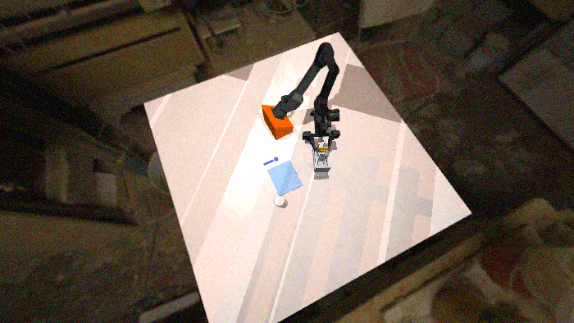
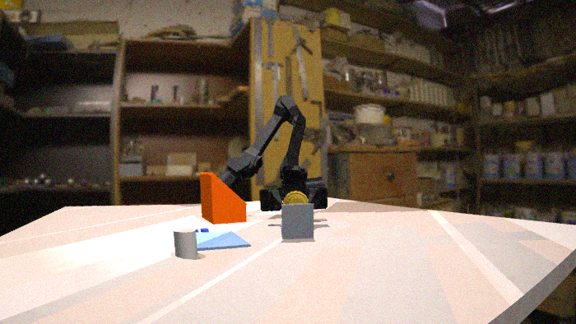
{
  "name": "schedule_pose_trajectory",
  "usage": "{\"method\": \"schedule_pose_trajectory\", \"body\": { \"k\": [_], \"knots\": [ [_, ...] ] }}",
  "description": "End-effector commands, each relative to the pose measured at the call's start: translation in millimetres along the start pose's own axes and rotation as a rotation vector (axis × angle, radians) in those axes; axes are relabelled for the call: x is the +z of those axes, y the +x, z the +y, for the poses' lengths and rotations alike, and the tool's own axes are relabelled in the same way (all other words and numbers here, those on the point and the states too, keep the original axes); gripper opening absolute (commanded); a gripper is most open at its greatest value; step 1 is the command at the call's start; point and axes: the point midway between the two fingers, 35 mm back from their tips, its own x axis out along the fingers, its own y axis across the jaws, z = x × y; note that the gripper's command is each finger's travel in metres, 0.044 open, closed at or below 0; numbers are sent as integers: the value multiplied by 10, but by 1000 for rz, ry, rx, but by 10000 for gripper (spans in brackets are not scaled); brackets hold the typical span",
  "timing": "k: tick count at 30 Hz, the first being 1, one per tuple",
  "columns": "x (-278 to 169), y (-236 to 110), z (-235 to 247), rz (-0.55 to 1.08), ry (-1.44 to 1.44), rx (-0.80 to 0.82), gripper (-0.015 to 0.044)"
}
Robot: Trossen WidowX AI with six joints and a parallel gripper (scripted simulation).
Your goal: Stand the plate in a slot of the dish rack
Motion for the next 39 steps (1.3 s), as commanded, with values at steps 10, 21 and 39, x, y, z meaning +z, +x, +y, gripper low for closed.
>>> {"method": "schedule_pose_trajectory", "body": {
  "k": [10, 21, 39],
  "knots": [
    [-163, 41, -47, 11, -17, -6, 0],
    [-167, 37, -37, 11, -11, -3, 79],
    [-167, 37, -37, 11, -11, -3, 400]
  ]
}}
